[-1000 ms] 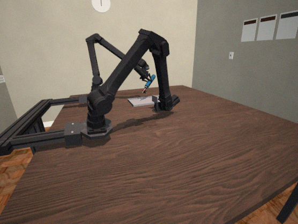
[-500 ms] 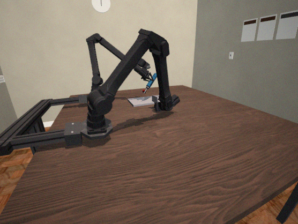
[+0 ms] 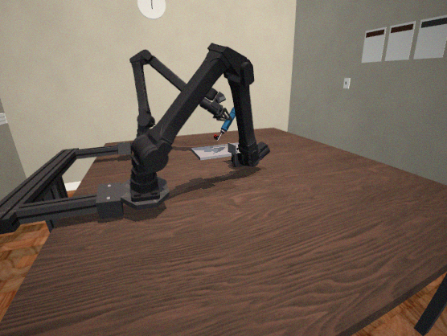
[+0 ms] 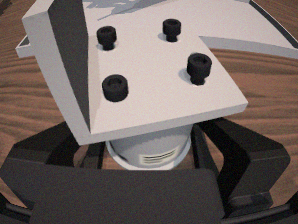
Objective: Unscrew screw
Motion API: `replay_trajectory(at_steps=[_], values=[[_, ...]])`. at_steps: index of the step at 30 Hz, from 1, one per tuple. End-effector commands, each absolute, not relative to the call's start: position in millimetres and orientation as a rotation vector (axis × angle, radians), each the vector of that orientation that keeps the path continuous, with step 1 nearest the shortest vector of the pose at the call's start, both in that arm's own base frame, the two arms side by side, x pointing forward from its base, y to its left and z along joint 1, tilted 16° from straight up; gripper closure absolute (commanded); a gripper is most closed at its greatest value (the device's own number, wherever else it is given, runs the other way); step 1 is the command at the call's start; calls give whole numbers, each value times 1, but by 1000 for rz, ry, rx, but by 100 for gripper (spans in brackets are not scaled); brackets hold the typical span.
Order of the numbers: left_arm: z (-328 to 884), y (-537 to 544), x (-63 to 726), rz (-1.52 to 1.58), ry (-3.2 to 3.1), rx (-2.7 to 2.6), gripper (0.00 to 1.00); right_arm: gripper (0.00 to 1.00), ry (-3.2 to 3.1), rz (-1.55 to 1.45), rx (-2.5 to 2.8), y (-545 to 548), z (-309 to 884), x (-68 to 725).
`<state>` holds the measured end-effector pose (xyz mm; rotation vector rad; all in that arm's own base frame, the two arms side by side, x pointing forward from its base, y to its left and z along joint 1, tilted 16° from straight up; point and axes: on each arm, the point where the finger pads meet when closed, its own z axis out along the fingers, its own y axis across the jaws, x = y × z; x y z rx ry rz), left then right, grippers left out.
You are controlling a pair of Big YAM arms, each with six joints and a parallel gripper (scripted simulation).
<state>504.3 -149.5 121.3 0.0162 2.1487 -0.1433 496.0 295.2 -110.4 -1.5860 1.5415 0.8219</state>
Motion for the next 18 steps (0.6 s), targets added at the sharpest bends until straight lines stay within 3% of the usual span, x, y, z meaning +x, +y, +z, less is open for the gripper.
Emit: replay_trajectory(at_steps=[1, 18], values=[[165, -149, 526, -154, 2039, 18, 58, 41, 1516, 803, -1585, 300, -102, 507], [167, -195, 510, -179, 1947, 186, 58, 41, 1516, 803, -1585, 300, -102, 507]])
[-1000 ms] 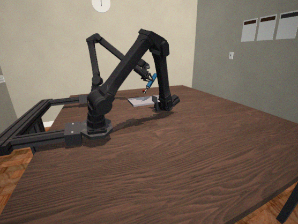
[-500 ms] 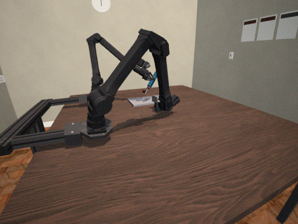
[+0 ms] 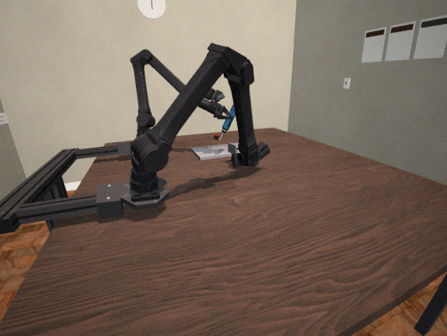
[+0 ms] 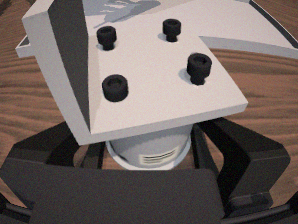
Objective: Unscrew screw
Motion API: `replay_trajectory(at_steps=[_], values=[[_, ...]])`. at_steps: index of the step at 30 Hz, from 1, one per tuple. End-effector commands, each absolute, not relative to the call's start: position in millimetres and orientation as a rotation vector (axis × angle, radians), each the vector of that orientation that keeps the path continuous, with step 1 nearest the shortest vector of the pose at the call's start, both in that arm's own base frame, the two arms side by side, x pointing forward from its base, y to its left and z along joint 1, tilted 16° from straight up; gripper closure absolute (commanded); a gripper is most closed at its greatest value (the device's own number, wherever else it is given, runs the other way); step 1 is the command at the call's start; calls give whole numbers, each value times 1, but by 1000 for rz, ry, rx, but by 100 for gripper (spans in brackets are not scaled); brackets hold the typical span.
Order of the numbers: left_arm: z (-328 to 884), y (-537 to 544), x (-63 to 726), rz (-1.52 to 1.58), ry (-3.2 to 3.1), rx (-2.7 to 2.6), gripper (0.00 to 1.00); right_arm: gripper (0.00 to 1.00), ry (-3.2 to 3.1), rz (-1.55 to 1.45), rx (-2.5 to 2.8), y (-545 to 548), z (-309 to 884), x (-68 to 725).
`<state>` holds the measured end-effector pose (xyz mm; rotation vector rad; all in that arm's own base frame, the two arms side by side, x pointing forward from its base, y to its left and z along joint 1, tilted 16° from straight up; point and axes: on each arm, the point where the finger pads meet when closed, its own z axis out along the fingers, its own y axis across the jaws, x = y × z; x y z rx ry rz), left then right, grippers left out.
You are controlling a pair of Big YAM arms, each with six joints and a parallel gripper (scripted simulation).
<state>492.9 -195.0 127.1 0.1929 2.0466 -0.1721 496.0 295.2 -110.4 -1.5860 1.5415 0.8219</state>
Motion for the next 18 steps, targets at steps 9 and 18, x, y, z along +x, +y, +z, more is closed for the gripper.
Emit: replay_trajectory(at_steps=[9, 18], values=[[142, -232, 482, -197, 1926, 326, 58, 41, 1516, 803, -1585, 300, -102, 507], [174, -241, 491, -206, 1834, 336, 58, 41, 1516, 803, -1585, 300, -102, 507]])
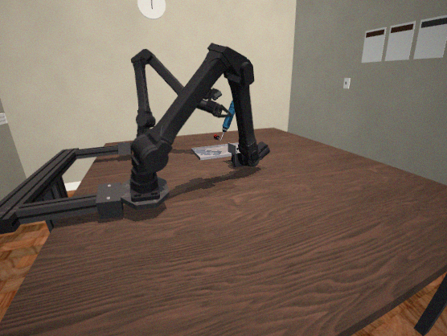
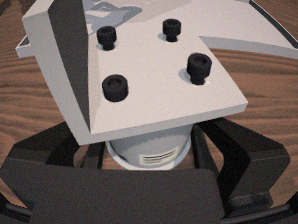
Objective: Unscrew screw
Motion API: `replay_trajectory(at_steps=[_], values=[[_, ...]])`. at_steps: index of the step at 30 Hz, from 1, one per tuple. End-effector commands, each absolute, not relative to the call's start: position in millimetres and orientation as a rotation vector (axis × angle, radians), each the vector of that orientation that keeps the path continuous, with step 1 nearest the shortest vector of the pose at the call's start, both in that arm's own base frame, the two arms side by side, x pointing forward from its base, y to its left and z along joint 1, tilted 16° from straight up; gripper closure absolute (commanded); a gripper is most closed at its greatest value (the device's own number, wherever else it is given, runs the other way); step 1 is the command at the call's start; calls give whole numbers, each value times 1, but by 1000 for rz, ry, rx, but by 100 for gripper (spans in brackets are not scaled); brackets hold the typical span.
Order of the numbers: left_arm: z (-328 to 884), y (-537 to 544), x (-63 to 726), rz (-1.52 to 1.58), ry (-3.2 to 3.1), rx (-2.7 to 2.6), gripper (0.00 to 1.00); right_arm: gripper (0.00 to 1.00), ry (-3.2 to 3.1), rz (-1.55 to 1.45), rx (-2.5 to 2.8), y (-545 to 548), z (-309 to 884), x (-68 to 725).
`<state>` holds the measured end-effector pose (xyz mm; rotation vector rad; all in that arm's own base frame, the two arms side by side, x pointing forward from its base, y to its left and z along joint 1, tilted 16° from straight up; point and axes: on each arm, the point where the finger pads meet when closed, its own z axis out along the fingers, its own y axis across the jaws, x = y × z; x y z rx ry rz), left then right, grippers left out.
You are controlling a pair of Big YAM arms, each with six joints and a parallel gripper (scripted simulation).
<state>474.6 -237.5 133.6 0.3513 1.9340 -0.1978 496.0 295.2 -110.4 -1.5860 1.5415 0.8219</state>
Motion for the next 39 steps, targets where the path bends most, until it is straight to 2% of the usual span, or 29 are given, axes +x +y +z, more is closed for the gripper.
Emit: replay_trajectory(at_steps=[1, 17, 26, 39], values=[[158, -249, 473, -213, 1853, 378, 58, 41, 1516, 803, -1585, 300, -102, 507], [179, -281, 463, -229, 1718, 470, 58, 41, 1516, 803, -1585, 300, -102, 507], [156, -312, 426, -247, 1668, 601, 58, 41, 1516, 803, -1585, 300, -102, 507], [195, -343, 413, -278, 1520, 637, 58, 41, 1516, 803, -1585, 300, -102, 507]])
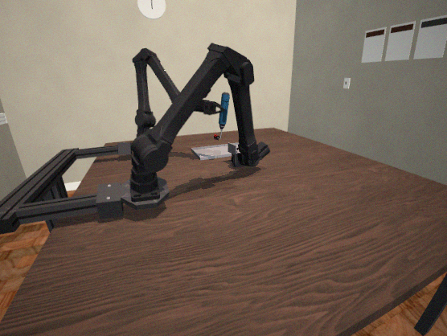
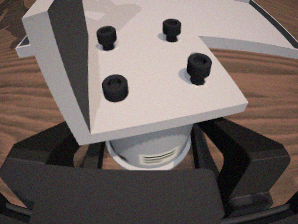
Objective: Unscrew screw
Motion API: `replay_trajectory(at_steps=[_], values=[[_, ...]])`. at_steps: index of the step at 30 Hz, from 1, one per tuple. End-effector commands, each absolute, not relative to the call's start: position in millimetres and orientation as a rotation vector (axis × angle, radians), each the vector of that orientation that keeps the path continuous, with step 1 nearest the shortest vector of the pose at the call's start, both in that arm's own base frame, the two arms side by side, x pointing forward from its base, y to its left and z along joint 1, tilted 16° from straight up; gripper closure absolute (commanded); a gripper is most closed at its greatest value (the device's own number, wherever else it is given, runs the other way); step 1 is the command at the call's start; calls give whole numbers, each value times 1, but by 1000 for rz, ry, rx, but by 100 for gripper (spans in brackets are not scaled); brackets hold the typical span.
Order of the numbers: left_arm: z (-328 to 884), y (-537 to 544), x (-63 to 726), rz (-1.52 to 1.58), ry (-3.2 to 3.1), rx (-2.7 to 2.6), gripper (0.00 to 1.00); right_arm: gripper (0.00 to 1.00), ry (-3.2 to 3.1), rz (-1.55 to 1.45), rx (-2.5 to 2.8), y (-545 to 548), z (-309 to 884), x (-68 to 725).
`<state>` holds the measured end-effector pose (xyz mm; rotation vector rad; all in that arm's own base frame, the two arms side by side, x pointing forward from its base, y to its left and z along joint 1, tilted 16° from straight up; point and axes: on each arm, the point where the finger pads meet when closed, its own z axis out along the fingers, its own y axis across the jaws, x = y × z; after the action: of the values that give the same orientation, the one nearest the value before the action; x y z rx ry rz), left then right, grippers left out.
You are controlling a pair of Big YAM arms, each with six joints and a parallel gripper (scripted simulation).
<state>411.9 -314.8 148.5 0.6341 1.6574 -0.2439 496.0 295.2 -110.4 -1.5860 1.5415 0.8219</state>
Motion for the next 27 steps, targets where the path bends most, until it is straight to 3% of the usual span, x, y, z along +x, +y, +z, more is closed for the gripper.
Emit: replay_trajectory(at_steps=[1, 27], values=[[188, -343, 408, -277, 1521, 652, 58, 41, 1516, 803, -1585, 300, -102, 507], [206, -355, 396, -278, 1429, 677, 58, 41, 1516, 803, -1585, 300, -102, 507]])
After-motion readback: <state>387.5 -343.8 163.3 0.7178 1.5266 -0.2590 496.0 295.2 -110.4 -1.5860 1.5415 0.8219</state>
